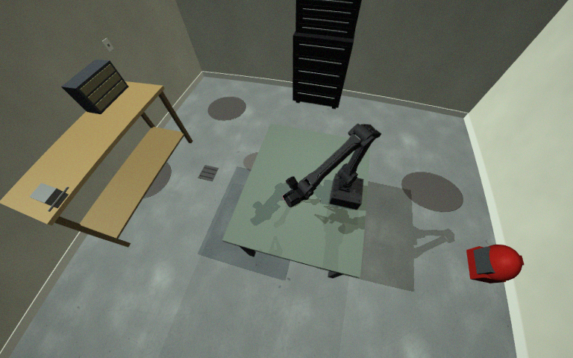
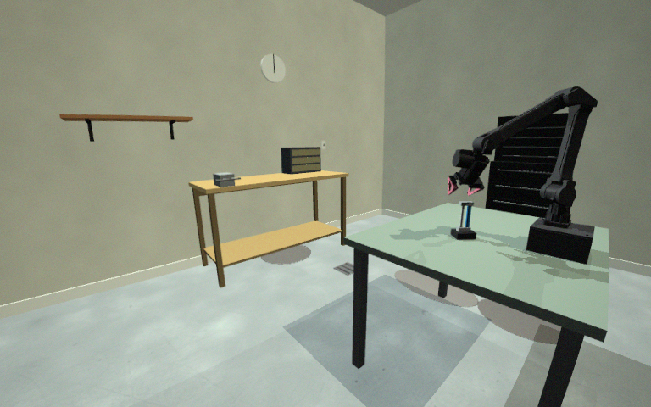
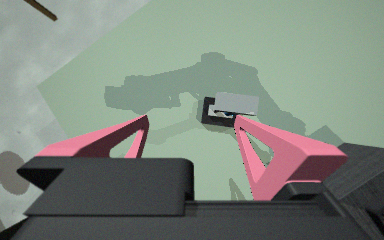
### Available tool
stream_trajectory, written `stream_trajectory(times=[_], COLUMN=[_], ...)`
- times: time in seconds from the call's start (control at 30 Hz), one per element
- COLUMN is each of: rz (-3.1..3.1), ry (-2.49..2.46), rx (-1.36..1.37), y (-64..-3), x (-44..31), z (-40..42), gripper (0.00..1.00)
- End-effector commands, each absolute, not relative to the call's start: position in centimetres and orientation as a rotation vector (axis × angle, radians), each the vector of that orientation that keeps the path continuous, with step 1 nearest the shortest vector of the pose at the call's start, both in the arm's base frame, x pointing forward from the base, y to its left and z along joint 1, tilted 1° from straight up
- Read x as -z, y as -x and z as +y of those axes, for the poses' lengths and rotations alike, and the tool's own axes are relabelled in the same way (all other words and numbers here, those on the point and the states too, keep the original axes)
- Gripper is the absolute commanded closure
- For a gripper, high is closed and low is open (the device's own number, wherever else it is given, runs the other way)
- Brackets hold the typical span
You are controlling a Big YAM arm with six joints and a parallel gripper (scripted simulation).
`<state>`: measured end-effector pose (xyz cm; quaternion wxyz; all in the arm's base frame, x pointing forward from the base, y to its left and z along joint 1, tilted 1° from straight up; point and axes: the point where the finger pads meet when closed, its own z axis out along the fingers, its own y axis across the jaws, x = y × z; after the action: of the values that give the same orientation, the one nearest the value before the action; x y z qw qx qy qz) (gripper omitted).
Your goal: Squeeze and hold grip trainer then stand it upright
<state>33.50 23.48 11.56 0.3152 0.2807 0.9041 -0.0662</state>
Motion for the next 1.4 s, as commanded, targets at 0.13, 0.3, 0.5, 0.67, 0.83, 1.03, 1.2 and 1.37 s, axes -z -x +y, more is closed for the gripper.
stream_trajectory(times=[0.13,0.3,0.5,0.67,0.83,1.03,1.2,1.37], rz=[2.308,2.242,2.170,2.147,2.141,2.141,2.141,2.142], ry=[-0.844,-0.837,-0.798,-0.807,-0.801,-0.805,-0.805,-0.801], rx=[0.277,0.316,0.376,0.340,0.350,0.342,0.342,0.344], y=[-29.3,-27.3,-24.8,-24.8,-24.5,-24.5,-24.5,-24.5], x=[-9.6,-9.5,-8.9,-9.8,-9.6,-9.6,-9.6,-9.6], z=[23.8,24.5,23.9,25.2,24.9,25.0,25.0,25.0], gripper=[0.00,0.00,0.00,0.00,0.00,0.24,0.24,0.24])
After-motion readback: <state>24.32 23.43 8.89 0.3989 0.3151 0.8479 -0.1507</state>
